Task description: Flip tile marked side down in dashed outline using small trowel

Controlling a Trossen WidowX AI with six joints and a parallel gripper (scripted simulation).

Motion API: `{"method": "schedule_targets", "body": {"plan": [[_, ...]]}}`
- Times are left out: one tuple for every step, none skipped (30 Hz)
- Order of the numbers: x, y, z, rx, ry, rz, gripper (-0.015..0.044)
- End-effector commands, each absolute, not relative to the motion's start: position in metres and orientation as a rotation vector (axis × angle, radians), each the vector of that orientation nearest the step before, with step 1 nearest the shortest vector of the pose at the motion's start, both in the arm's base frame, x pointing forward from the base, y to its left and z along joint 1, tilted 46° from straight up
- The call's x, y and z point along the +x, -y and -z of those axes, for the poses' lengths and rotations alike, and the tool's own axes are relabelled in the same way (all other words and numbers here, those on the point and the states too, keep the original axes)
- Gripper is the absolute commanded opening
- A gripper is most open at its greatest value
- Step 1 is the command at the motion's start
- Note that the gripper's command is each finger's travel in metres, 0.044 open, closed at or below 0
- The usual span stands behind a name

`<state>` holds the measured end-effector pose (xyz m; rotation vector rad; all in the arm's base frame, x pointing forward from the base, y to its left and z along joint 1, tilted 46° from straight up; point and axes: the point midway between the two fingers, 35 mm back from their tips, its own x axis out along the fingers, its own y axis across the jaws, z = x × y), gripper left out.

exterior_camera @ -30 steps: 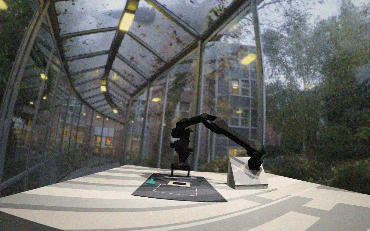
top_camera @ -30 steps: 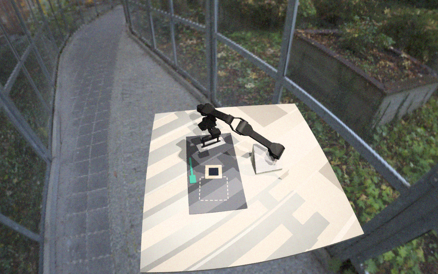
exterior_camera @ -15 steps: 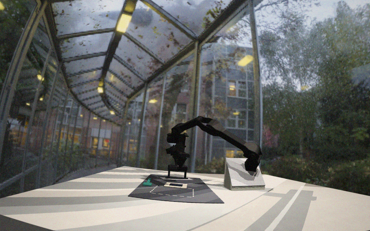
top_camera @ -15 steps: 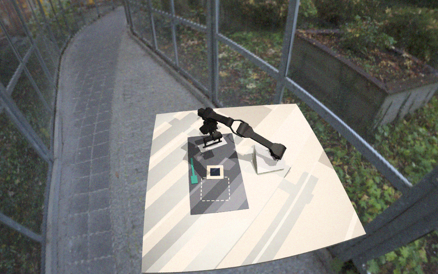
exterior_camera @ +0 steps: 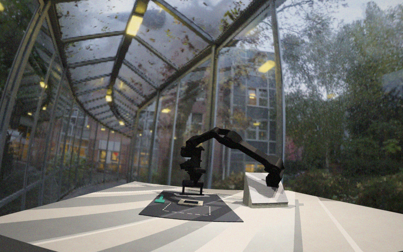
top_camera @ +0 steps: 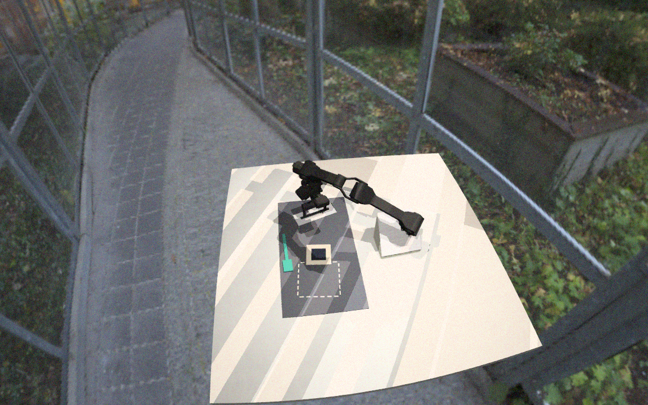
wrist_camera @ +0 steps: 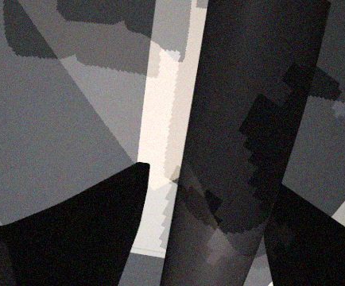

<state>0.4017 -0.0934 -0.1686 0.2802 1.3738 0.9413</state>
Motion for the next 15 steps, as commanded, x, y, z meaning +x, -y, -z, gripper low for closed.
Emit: {"method": "schedule_targets", "body": {"plan": [[0.3999, 0.0908, 0.1691, 0.286, -1.382, -0.945, 0.0177], [0.3999, 0.0908, 0.1691, 0.286, -1.382, -0.945, 0.0170], [0.3999, 0.0908, 0.1691, 0.286, -1.382, -0.945, 0.0163], [0.3999, 0.0908, 0.1691, 0.286, -1.382, -0.945, 0.0157], [0.3999, 0.0908, 0.1691, 0.286, -1.382, -0.945, 0.0150], [0.3999, 0.0908, 0.1691, 0.286, -1.382, -0.945, 0.0143], [0.3999, 0.0908, 0.1691, 0.286, -1.382, -0.945, 0.0137], [0.3999, 0.0908, 0.1691, 0.286, -1.382, -0.945, 0.0130], [0.3999, 0.0908, 0.1691, 0.286, -1.382, -0.945, 0.0130], [0.3999, 0.0908, 0.1691, 0.286, -1.382, -0.945, 0.0130], [0.3999, 0.0908, 0.1691, 0.286, -1.382, -0.945, 0.0130], [0.3999, 0.0908, 0.1691, 0.286, -1.382, -0.945, 0.0130], [0.3999, 0.0908, 0.1691, 0.286, -1.382, -0.945, 0.0130], [0.3999, 0.0908, 0.1691, 0.286, -1.382, -0.945, 0.0130], [0.3999, 0.0908, 0.1691, 0.290, -1.385, -0.942, 0.0130]]}}
